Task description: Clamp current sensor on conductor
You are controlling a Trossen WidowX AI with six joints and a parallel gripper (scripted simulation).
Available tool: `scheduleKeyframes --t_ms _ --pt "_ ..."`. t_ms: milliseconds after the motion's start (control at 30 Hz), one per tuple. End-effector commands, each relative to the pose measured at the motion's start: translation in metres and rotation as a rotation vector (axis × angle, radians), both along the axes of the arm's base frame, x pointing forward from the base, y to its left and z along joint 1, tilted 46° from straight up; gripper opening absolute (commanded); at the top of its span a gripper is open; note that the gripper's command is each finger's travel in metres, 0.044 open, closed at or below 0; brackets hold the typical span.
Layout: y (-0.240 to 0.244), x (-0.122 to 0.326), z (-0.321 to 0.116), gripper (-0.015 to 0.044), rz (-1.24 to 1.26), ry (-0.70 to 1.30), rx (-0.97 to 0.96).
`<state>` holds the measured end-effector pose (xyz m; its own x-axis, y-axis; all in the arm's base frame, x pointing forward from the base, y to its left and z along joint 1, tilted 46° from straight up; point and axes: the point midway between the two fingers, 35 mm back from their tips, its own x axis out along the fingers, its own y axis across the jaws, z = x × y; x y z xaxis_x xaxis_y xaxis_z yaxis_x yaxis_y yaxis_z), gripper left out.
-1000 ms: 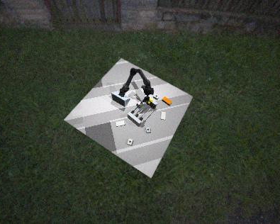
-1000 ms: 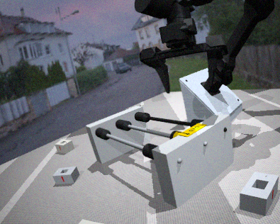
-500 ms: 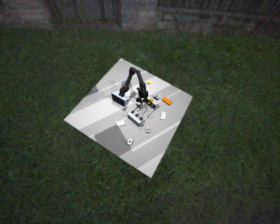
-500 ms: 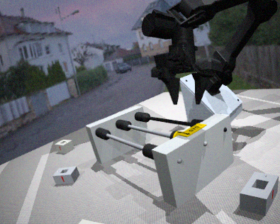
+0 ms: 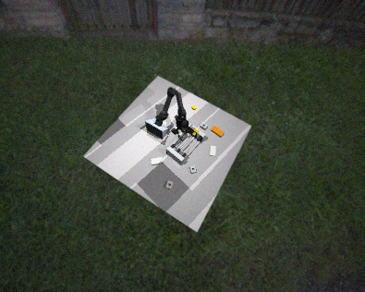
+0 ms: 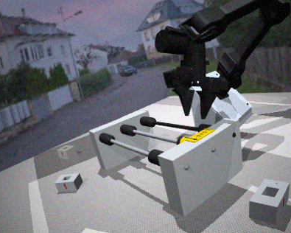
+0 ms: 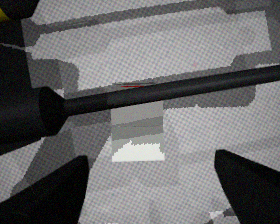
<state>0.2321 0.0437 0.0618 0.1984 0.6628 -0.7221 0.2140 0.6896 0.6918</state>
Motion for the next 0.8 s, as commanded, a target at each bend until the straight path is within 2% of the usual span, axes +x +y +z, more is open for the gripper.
scheduleKeyframes --t_ms 0,767 --pt "0.003 -0.001 -0.007 0.0325 -0.004 0.012 -0.003" --pt "0.029 0.006 -0.033 0.0325 -0.004 0.011 -0.001"
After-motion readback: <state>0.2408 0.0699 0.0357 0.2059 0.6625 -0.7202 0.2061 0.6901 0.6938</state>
